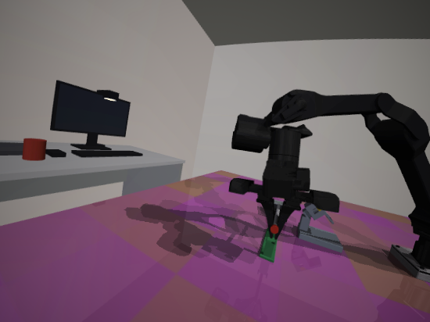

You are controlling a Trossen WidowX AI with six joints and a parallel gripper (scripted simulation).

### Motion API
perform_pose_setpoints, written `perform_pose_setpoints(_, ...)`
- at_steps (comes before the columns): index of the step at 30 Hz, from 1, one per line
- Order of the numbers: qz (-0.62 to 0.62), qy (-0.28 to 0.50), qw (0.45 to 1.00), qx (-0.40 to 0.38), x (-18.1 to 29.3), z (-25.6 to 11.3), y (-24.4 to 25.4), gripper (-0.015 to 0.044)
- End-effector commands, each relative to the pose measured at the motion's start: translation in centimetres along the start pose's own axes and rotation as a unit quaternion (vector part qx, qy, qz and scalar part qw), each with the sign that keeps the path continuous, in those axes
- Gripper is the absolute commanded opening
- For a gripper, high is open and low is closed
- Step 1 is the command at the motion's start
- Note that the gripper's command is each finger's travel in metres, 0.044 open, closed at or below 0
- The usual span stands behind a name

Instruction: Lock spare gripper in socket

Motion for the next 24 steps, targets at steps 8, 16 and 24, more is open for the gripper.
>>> perform_pose_setpoints(8, 0.001, 0.0, 1.0, 0.0, 0.2, 1.6, -0.1, 0.0)
perform_pose_setpoints(16, 0.0, 0.0, 1.0, 0.0, 0.4, 2.7, -0.2, 0.0)
perform_pose_setpoints(24, 0.0, 0.0, 1.0, 0.0, 0.6, 3.9, -0.3, 0.0)
Point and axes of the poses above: the point midway between the two fingers, 35 mm back from their tips, its own z axis out along the fingers, its own y axis across the jaws, x = y × z, the point moved 9 cm from there along -z, back along the fingers, and after that the axes turned 11 degrees about -z, right-handed, at the moved point
